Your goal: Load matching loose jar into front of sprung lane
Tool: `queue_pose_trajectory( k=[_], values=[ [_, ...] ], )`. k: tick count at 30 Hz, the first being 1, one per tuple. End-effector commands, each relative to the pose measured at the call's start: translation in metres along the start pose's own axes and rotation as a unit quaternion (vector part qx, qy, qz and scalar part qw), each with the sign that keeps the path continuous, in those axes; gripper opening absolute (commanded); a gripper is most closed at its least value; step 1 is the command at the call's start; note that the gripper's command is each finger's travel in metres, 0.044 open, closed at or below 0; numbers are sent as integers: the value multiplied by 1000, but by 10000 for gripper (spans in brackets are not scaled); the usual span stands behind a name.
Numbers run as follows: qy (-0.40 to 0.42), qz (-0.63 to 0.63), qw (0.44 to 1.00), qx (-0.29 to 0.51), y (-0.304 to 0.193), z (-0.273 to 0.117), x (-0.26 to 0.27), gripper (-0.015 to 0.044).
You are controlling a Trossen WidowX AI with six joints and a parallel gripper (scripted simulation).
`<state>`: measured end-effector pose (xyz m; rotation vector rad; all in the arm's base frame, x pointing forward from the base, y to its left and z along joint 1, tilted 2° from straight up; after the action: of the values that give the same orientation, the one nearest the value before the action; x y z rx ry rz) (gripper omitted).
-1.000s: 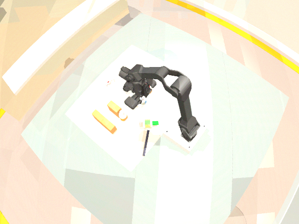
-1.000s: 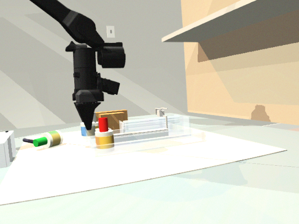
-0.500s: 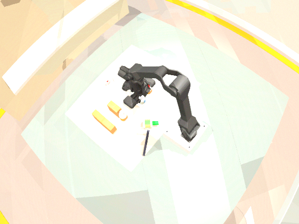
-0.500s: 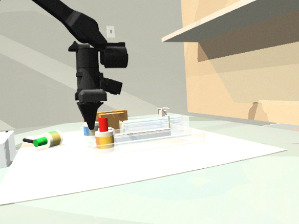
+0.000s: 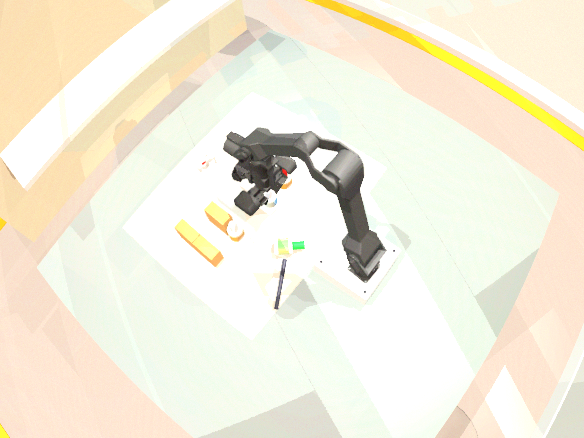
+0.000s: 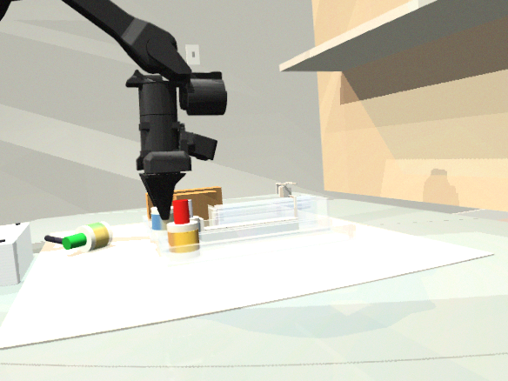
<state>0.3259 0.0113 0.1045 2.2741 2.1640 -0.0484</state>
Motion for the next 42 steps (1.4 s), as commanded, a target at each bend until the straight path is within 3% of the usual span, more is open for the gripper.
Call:
queue_pose_trajectory(
  k=[1,42],
  values=[
    [-1,1,1000,-15,8,-5,0,0],
    [-1,1,1000,-16,15,-6,0,0]
  ],
)
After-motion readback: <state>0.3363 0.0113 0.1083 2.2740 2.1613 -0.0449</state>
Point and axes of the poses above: the point midway between the two fingers, 35 mm back from their tips, its own z axis out along the fingers, its own x axis across the jaws, y = z × x, the point moved 7 cm from there along -z, back along the fingers, and after that the axes turned 5 degrees about z, right-handed, at the moved point
